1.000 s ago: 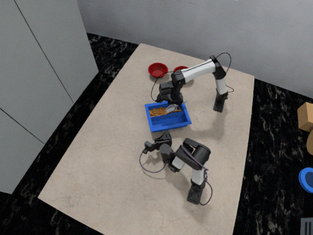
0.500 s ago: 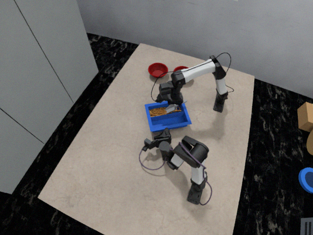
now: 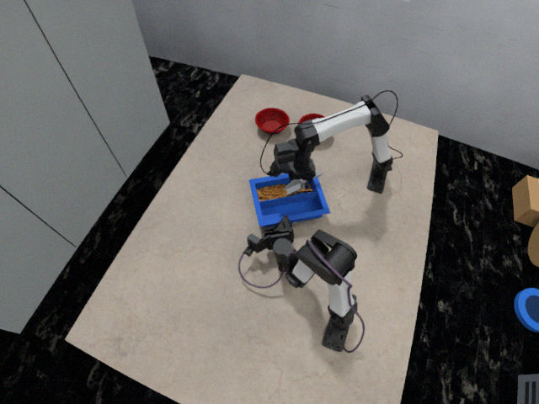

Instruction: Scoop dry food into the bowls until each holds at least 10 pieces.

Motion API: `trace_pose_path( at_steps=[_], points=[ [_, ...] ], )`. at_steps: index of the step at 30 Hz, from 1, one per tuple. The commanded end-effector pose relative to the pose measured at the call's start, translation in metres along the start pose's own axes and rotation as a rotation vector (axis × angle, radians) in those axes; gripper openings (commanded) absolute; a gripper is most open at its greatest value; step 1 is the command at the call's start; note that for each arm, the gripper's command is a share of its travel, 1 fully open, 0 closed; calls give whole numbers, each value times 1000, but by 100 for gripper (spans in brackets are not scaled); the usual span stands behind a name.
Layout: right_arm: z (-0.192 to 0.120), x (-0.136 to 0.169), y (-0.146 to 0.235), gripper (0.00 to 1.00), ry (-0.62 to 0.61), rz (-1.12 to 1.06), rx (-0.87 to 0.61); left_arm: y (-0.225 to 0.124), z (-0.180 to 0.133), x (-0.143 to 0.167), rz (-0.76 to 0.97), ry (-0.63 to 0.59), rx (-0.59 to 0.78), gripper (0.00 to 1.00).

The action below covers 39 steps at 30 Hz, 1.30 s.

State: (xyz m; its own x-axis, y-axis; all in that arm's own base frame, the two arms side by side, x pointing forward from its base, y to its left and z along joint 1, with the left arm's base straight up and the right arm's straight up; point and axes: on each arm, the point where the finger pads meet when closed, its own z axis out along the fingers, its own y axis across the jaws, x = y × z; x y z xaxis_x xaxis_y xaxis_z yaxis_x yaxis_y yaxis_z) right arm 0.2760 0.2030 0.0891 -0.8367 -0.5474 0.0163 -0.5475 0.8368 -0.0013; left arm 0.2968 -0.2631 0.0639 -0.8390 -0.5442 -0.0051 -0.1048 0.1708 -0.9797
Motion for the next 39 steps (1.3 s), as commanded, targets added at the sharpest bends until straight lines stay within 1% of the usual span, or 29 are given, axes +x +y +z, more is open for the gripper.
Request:
trace_pose_path(
  at_steps=[1,2,3,4,5,6,7,8,9,10,11,12,13,16,22,26,29,30,32,33,35,36,37,39],
  points=[
    [-11,-9,-4,0,-46,7,4,-9,9,-4,18,-11,28,27],
    [-11,-9,-4,0,-46,7,4,-13,9,-5,22,-12,32,27],
    [7,-7,2,0,-12,29,12,-21,8,-5,40,-14,54,27],
    [-4,-13,-3,0,-46,16,7,-25,7,-11,45,-29,65,27],
    [0,-6,-4,0,-1,22,9,-23,8,-6,27,-16,44,27],
    [-8,-10,-2,0,-42,18,7,-23,9,-4,30,-11,43,27],
    [0,-5,0,0,3,14,10,-23,8,-4,33,-12,41,27],
    [-11,-10,-2,0,-51,18,6,-24,9,-5,34,-12,43,27],
    [0,-6,-2,0,4,20,8,-26,9,-4,34,-10,45,27],
    [-12,-11,-3,0,-54,20,5,-28,9,-4,35,-10,48,27],
    [-1,-6,-2,0,1,20,8,-29,9,-3,34,-8,49,27],
    [-13,-11,-2,0,-57,20,4,-30,9,-3,35,-8,49,27],
    [-8,-9,-3,0,-35,20,6,-34,9,-4,50,-11,66,27],
    [-7,-9,-2,0,-32,19,4,-31,9,-6,33,-14,48,27],
    [-5,-7,-3,0,-15,22,5,-43,10,-3,45,-4,68,27],
    [-5,-6,-3,0,-9,6,-24,-50,10,-4,50,-7,83,27],
    [-7,-6,-3,0,-13,-2,-61,-54,9,-8,56,-13,94,27],
    [-5,-7,-6,0,-10,14,-38,-54,8,-8,58,-10,98,27],
    [-5,-7,-6,0,-10,14,-38,-54,8,-8,58,-10,98,27],
    [-8,-9,-8,0,-27,29,-29,-49,8,-8,63,-17,85,27],
    [-7,-10,-9,0,-27,33,-23,-50,12,-3,49,-7,70,27],
    [-8,-5,-15,0,-50,-25,-4,-52,12,-4,49,-9,75,27],
    [-16,-12,-5,0,-67,3,-16,-53,11,-4,48,-6,78,27],
    [-16,-7,-8,0,-43,9,-39,-57,12,-3,52,-9,83,27]
  ],
)
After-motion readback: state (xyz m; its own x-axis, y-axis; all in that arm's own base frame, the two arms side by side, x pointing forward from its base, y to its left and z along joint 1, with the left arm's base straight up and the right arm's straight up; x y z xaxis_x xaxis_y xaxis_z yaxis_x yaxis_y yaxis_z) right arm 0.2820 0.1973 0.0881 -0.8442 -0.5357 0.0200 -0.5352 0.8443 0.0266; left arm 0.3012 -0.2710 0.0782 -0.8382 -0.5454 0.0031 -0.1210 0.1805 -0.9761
